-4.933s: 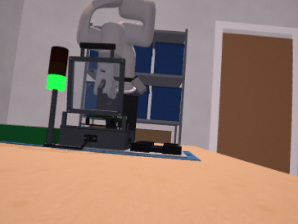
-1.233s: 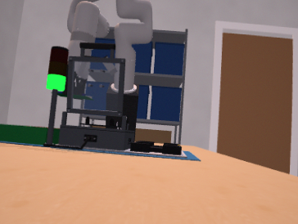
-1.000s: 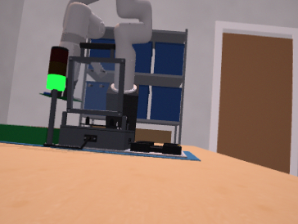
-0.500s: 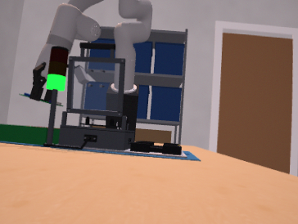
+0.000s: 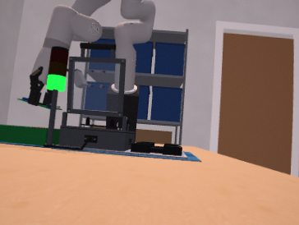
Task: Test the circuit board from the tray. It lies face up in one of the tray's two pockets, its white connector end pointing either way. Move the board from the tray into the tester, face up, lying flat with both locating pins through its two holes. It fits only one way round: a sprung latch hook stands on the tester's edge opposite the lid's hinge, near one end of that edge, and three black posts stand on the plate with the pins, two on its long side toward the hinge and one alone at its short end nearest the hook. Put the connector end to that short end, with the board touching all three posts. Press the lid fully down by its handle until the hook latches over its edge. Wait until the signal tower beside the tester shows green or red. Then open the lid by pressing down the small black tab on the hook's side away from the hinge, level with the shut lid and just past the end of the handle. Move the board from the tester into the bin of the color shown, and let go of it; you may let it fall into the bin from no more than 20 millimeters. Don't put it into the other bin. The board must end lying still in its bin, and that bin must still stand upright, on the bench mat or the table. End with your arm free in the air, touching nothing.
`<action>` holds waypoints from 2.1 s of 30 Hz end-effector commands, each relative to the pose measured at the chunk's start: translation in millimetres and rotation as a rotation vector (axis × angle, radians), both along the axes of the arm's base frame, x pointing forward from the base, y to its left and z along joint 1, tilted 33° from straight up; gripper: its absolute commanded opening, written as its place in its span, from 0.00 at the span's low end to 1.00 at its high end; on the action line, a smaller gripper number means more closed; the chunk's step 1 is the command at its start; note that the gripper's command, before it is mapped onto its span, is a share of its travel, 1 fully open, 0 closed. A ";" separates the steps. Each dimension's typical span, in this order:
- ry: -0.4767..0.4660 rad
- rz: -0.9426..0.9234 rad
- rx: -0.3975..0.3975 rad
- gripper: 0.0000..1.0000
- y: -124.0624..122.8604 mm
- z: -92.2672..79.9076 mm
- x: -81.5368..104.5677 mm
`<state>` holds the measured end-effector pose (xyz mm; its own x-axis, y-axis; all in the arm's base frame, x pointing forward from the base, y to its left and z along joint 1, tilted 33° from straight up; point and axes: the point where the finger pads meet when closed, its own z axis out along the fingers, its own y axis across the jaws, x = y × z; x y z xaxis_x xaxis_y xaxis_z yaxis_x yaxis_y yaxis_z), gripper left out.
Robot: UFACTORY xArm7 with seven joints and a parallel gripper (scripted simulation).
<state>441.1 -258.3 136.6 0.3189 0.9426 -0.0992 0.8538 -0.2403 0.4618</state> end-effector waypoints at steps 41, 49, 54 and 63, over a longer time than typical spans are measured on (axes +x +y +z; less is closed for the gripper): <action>-0.134 0.121 0.146 0.79 -15.0 -6.4 5.5; -0.134 0.121 0.146 0.79 -15.6 -15.3 11.2; -0.134 0.121 0.146 0.79 -16.4 -26.9 18.5; -0.134 0.121 0.146 0.79 -17.9 -51.5 34.1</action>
